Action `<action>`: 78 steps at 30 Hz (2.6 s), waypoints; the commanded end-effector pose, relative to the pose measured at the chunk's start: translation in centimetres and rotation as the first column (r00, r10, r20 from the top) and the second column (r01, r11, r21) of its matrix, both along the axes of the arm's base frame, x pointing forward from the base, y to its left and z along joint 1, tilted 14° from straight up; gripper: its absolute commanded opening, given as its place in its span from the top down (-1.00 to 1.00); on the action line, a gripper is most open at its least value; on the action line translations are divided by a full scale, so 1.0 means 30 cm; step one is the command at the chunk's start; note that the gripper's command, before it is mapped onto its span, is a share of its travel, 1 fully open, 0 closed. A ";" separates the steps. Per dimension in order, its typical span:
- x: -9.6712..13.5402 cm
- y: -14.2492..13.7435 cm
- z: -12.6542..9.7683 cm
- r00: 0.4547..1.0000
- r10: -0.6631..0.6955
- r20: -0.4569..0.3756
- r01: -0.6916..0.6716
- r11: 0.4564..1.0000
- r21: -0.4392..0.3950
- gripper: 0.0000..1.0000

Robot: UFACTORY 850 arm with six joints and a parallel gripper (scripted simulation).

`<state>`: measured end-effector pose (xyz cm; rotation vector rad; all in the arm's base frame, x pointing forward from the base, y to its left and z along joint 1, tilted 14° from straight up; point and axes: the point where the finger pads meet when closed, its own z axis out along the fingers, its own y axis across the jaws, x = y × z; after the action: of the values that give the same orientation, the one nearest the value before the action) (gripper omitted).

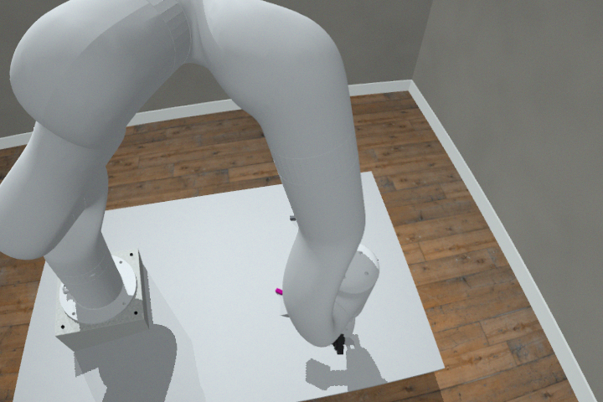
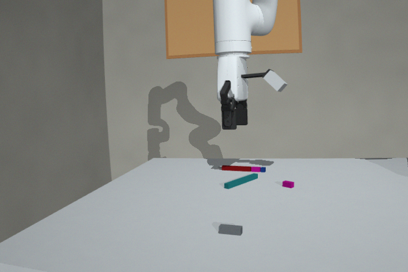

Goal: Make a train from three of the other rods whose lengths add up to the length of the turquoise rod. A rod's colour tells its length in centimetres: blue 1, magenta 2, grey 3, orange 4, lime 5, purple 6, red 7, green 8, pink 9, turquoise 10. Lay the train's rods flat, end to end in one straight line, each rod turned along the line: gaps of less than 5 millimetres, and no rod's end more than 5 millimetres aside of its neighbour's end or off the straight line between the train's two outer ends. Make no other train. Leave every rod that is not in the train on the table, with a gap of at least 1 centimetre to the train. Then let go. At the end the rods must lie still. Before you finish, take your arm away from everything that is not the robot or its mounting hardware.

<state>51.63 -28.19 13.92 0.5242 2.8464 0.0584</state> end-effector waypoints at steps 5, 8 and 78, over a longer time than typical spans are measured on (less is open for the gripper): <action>0.002 -0.002 0.003 1.000 0.000 0.002 0.000 1.000 -0.001 -1.00; 0.002 -0.002 0.003 1.000 0.000 0.002 0.000 1.000 -0.001 -1.00; -0.070 0.000 0.283 1.000 0.000 0.002 0.000 1.000 -0.001 -1.00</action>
<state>49.48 -28.15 22.33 0.5242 2.8465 0.0584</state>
